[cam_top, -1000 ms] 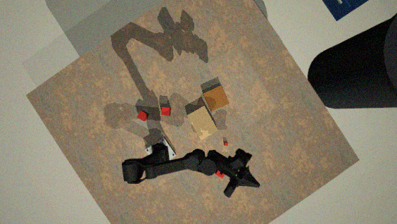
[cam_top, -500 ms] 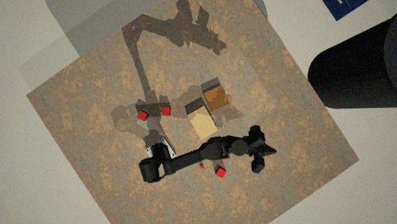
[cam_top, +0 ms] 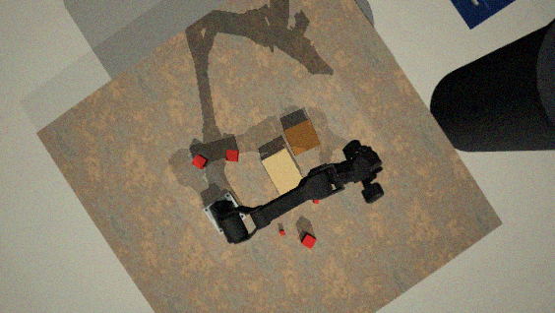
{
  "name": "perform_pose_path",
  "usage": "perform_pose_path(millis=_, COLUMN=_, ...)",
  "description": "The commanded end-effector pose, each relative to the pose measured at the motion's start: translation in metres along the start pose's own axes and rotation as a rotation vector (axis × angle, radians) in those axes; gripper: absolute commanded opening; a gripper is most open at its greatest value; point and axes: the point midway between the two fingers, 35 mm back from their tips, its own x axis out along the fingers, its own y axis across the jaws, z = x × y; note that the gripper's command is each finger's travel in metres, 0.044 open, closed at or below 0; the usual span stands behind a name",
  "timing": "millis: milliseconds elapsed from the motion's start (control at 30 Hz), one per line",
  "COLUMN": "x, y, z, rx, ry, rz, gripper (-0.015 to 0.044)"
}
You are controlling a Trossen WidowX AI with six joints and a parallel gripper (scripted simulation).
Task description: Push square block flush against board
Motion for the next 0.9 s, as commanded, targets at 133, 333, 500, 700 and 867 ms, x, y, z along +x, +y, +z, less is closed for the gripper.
perform_pose_path(millis=133, x=0.012, y=0.074, z=-0.008, rx=0.060, ry=0.173, rz=0.207, gripper=0.0000)
perform_pose_path(millis=333, x=0.010, y=0.126, z=-0.022, rx=0.093, ry=0.334, rz=0.326, gripper=0.0000)
perform_pose_path(millis=500, x=0.001, y=0.166, z=-0.036, rx=0.115, ry=0.483, rz=0.400, gripper=0.0000)
perform_pose_path(millis=700, x=-0.018, y=0.209, z=-0.056, rx=0.134, ry=0.675, rz=0.456, gripper=0.0000)
perform_pose_path(millis=867, x=-0.038, y=0.240, z=-0.074, rx=0.142, ry=0.843, rz=0.471, gripper=0.0000)
